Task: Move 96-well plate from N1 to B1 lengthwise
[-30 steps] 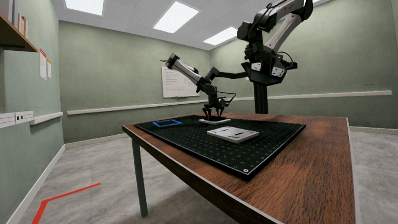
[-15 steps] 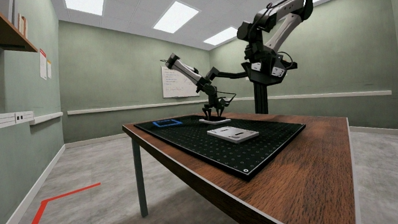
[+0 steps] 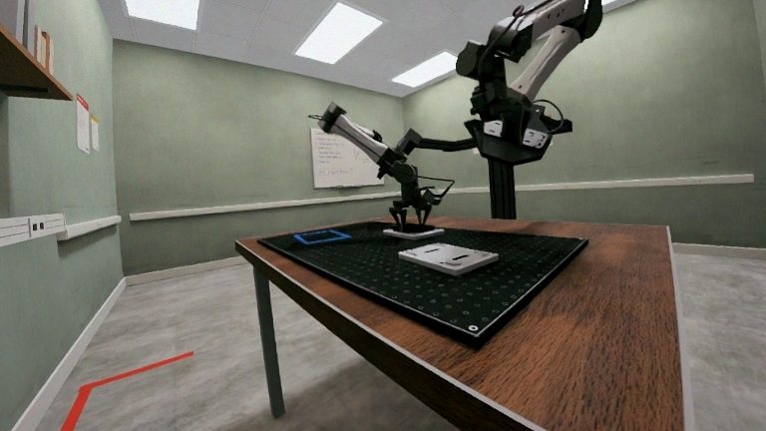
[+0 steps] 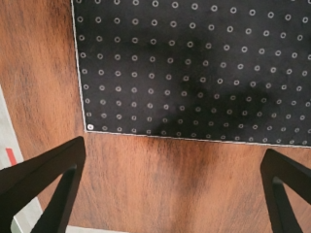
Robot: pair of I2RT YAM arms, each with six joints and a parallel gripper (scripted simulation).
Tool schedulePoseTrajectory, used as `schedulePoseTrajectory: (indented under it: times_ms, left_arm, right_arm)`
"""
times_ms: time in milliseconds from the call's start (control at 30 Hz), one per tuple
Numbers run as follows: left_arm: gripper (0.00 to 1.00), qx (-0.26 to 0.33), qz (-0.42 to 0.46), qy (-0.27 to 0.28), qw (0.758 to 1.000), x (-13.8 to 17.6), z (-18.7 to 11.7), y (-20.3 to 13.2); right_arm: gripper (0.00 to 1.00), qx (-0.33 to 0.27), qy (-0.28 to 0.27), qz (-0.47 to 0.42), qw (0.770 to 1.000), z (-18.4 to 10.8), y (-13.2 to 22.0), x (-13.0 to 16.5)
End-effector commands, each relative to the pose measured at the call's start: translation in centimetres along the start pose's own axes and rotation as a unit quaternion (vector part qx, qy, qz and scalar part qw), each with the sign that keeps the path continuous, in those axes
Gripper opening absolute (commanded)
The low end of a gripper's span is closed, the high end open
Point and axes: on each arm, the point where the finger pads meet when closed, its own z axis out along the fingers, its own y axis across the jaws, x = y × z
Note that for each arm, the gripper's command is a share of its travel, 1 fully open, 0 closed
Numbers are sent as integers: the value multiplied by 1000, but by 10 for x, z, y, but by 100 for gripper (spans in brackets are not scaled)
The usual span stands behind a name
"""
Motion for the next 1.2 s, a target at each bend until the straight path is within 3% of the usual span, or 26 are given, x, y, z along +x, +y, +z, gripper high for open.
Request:
schedulePoseTrajectory:
  times_ms: [0,67,1167]
  left_arm:
    - [100,2,3,0,1000,0,-1,1]
    - [100,2,3,0,1000,0,-1,1]
    - [100,2,3,0,1000,0,-1,1]
  right_arm:
    - [0,5,-8,2,1000,-3,-3,-3]
    - [0,16,-23,8,1000,-16,-9,-12]
    - [0,12,-14,-2,1000,-64,-4,-5]
